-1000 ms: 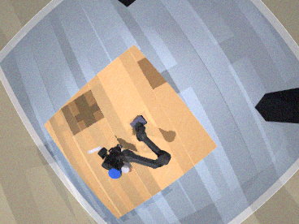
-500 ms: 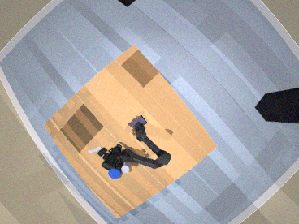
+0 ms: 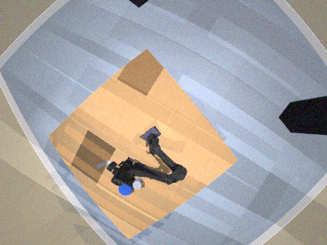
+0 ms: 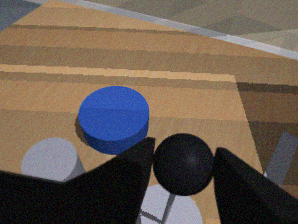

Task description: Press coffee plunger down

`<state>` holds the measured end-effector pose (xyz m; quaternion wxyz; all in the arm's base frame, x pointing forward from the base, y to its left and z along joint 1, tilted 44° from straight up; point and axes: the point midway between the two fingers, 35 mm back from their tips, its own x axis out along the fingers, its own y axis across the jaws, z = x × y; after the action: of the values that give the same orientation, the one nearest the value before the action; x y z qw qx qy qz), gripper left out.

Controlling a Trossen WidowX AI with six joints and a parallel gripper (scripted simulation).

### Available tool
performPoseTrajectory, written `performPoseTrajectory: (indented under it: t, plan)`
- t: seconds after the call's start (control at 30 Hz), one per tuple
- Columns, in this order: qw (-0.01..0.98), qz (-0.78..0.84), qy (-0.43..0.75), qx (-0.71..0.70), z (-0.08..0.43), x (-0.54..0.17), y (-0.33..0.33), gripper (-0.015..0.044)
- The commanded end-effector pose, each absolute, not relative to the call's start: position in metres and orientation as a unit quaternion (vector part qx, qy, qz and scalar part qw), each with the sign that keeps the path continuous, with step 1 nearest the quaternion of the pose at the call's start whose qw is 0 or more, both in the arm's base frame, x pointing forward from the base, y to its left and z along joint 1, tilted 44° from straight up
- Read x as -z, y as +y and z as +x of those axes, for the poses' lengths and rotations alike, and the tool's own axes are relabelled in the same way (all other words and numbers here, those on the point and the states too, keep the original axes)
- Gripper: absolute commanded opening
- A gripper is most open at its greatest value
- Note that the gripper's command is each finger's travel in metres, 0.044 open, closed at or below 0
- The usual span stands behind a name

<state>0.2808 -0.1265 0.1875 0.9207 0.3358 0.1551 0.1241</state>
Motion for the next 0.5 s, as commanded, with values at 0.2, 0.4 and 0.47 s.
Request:
performPoseTrajectory:
  t: [0.2, 0.4, 0.47]
  plan:
    - [0.919, 0.337, 0.163, -0.123, 0.286, -0.170, -0.115, 0.0117]
    - [0.919, 0.337, 0.164, -0.123, 0.289, -0.162, -0.109, 0.0117]
    - [0.919, 0.336, 0.164, -0.123, 0.290, -0.160, -0.107, 0.0117]
